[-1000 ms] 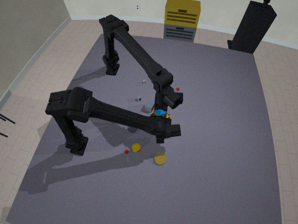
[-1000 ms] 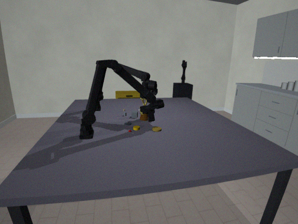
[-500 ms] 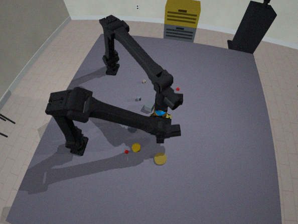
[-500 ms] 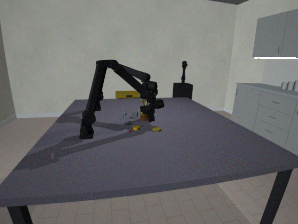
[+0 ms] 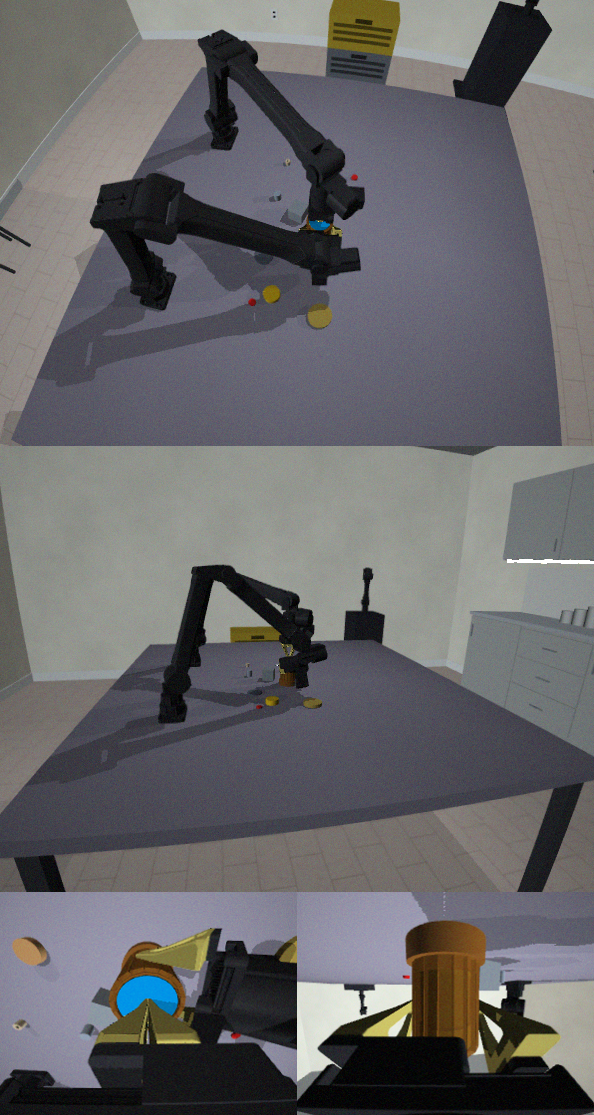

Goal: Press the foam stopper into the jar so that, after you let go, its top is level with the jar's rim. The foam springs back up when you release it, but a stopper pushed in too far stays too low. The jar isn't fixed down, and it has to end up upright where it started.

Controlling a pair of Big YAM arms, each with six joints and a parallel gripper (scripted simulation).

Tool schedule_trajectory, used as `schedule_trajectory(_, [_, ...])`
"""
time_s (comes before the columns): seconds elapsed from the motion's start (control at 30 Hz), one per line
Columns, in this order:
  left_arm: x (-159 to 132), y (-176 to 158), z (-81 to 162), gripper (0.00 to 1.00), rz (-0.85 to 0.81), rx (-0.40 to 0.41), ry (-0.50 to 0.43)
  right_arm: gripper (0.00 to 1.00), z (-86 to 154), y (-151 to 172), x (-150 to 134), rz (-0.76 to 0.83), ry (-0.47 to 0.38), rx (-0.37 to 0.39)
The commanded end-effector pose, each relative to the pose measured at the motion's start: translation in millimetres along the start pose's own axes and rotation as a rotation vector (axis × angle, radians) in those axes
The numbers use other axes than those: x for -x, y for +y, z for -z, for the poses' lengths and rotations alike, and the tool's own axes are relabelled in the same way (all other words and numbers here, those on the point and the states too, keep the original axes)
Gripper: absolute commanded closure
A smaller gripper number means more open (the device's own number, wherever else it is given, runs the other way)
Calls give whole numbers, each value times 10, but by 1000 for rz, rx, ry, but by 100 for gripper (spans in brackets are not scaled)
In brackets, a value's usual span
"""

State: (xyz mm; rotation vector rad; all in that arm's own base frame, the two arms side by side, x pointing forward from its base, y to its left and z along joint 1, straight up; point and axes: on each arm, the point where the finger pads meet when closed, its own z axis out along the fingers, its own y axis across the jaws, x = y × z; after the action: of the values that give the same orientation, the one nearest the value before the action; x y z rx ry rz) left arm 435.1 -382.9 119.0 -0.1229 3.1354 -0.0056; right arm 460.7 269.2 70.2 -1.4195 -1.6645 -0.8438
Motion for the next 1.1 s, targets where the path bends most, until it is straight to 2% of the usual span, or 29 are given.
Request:
schedule_trajectory(0.0, [5,54,-253,100,14,28,24,36,13,-57,-25,2,-6,-5])
schedule_trajectory(0.07, [5,54,-253,100,14,28,24,36,13,-57,-25,2,-6,-5])
schedule_trajectory(0.1, [44,-8,-166,100,7,16,12,36,13,-57,-25,2,-6,-5])
schedule_trajectory(0.13, [-20,79,-296,100,14,35,31,36,13,-57,-25,2,-6,-5])
schedule_trajectory(0.53, [-24,82,-349,100,13,38,33,36,13,-57,-25,2,-6,-5])
schedule_trajectory(0.63, [-16,74,-341,100,13,36,31,36,13,-57,-25,2,-6,-5])
schedule_trajectory(0.67, [37,-2,-244,100,7,19,15,36,13,-57,-25,2,-6,-5])
schedule_trajectory(0.7, [-26,84,-367,100,13,39,34,36,13,-57,-25,2,-6,-5])
schedule_trajectory(1.07, [-29,86,-421,100,13,41,37,36,13,-57,-25,2,-6,-5])
